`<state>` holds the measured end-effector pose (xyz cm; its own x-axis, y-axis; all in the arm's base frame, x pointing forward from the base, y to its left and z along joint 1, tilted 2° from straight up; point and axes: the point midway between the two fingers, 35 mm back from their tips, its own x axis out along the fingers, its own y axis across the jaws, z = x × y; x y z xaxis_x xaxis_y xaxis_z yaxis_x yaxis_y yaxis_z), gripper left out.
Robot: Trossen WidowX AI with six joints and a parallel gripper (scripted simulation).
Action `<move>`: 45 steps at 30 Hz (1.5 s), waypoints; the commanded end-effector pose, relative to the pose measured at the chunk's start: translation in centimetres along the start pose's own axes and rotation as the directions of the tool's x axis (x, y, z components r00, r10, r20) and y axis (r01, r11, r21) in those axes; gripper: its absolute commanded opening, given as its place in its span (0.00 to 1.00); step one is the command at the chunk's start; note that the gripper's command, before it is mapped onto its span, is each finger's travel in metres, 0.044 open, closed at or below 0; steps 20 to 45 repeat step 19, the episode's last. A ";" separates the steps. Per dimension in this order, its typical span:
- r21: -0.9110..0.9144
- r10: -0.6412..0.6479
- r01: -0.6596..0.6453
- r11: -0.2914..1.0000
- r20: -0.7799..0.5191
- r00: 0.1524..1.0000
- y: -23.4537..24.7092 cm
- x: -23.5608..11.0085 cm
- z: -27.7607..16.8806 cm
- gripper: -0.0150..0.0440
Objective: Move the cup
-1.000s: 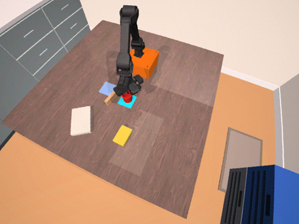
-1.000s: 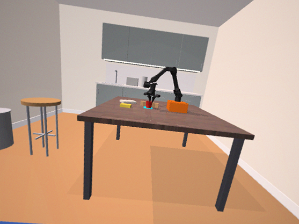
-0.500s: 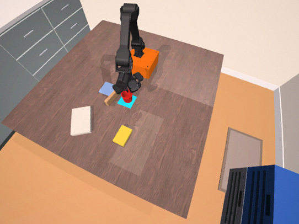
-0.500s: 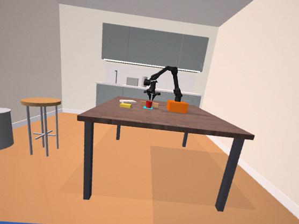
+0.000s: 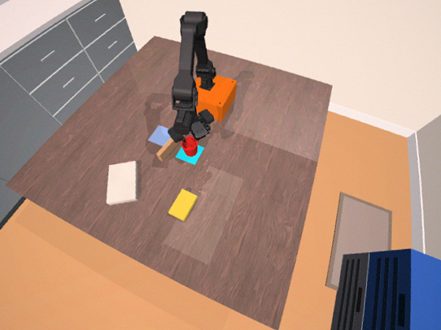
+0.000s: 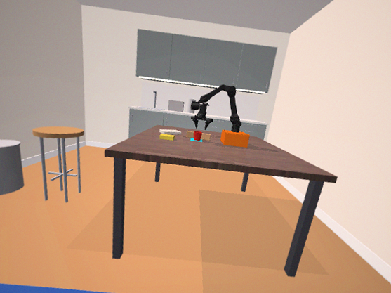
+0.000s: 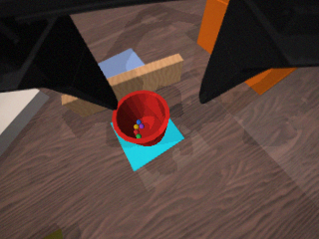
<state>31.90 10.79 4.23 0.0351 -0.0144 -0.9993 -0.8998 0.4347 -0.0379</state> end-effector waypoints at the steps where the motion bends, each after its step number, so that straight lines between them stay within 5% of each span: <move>1: 0.003 -0.005 0.005 1.000 0.003 1.000 -0.1 -2.1 0.1 1.00; 10: 0.005 -0.005 0.005 1.000 0.002 1.000 -0.2 -5.1 0.2 1.00; 45: 0.001 -0.007 0.007 1.000 0.007 1.000 -0.2 -4.7 0.3 1.00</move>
